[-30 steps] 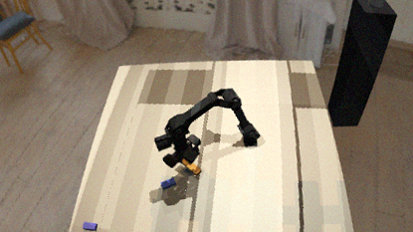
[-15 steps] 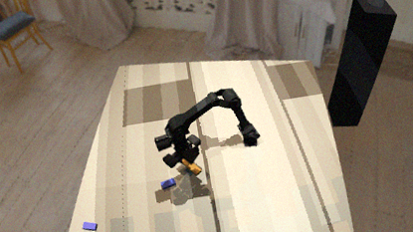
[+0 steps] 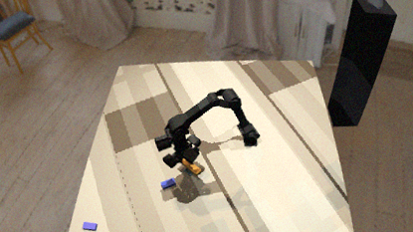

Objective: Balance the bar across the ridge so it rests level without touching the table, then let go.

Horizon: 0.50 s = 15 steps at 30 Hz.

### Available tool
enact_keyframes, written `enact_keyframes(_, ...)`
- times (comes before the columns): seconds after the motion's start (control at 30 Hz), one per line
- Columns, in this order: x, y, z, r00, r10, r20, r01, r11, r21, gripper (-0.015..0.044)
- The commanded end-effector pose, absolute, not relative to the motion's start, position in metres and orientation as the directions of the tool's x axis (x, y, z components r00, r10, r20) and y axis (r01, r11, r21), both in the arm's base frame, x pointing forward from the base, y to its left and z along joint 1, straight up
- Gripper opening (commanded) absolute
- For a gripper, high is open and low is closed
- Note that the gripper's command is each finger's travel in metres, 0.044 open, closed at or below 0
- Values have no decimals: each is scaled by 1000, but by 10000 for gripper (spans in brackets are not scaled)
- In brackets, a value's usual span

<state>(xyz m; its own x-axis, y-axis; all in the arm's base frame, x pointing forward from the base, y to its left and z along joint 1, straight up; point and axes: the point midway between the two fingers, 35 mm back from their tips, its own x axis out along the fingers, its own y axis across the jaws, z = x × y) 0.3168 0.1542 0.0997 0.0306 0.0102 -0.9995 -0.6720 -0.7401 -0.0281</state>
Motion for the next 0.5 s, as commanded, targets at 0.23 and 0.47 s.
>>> enact_keyframes(0.23,317,155,99,29,14,-999,-673,-739,-30,0)
enact_keyframes(0.47,317,155,98,29,14,-999,-673,-739,-30,0)
